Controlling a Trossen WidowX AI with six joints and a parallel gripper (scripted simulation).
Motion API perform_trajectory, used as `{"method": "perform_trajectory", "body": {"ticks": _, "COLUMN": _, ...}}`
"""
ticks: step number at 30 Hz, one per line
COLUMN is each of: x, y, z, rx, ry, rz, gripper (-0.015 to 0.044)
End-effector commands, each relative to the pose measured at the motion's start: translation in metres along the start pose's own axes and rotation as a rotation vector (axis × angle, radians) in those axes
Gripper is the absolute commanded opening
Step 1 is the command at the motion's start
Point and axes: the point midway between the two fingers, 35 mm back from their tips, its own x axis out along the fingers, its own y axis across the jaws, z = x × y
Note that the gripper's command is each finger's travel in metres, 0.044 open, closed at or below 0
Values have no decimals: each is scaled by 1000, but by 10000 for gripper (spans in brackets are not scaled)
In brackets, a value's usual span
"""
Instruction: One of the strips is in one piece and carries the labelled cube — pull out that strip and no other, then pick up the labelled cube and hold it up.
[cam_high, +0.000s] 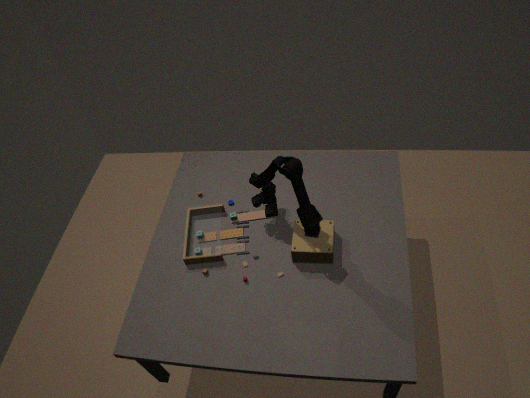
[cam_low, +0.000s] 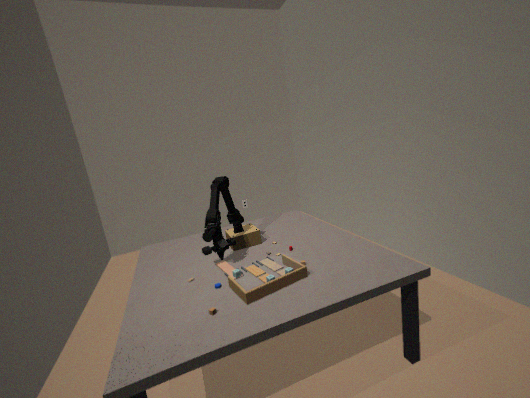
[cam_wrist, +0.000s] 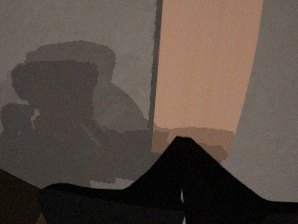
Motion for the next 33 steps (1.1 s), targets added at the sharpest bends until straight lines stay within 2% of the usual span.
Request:
{"method": "perform_trajectory", "body": {"ticks": 1, "x": -23, "y": -6, "z": 6, "rx": 3, "ry": -11, "rz": -19, "gripper": 0}}
{"method": "perform_trajectory", "body": {"ticks": 3, "x": -23, "y": -6, "z": 6, "rx": 3, "ry": -11, "rz": -19, "gripper": 0}}
{"method": "perform_trajectory", "body": {"ticks": 7, "x": -22, "y": -6, "z": 27, "rx": -110, "ry": -12, "rz": -20, "gripper": 105}}
{"method": "perform_trajectory", "body": {"ticks": 20, "x": -28, "y": -3, "z": 75, "rx": -117, "ry": -16, "rz": -20, "gripper": 440}}
{"method": "perform_trajectory", "body": {"ticks": 33, "x": -34, "y": -1, "z": 122, "rx": -117, "ry": -21, "rz": -20, "gripper": 440}}
